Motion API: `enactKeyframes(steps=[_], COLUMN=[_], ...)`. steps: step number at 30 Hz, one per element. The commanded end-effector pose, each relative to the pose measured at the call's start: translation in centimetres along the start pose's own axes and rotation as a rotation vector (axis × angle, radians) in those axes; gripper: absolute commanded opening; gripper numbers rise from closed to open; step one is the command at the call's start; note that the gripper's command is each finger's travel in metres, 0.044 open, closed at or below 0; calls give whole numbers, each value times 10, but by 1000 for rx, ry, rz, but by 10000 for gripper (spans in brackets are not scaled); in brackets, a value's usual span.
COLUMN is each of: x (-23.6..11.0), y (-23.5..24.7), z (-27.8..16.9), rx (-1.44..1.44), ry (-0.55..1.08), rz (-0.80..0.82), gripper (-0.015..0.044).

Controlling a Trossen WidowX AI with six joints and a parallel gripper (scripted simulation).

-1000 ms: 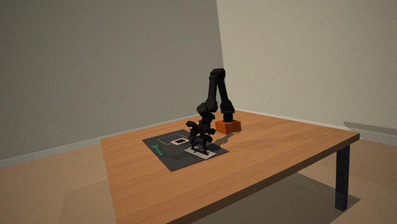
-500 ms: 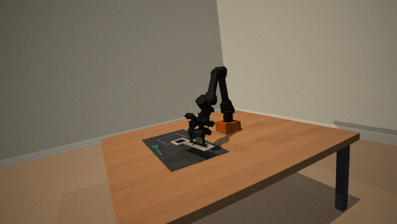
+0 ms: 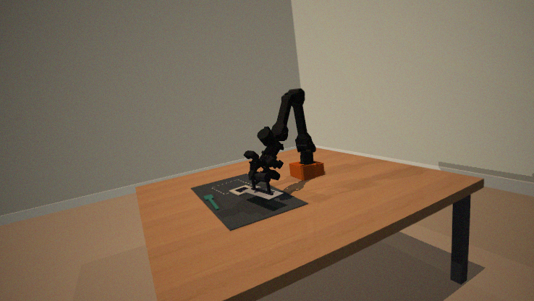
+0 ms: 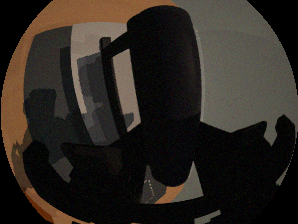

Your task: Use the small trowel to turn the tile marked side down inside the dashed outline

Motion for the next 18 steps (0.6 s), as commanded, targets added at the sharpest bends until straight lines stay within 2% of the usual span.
enactKeyframes(steps=[1, 9, 18], x=[-6, -15, -9], y=[7, 26, 33], z=[-22, -56, -56], rx=[24, 70, 71], ry=[-8, -11, -11], rz=[-11, -18, -18], gripper=[0, 0, 0])
Point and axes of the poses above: the point midway between the two fingers, 35 mm back from their tips, its own x axis out along the fingers, its own y axis across the jaws, z = x × y, the point moved 9 cm from there along -x, back along the fingers, and after that the axes turned 8 degrees about -x, right-handed, at the moved point
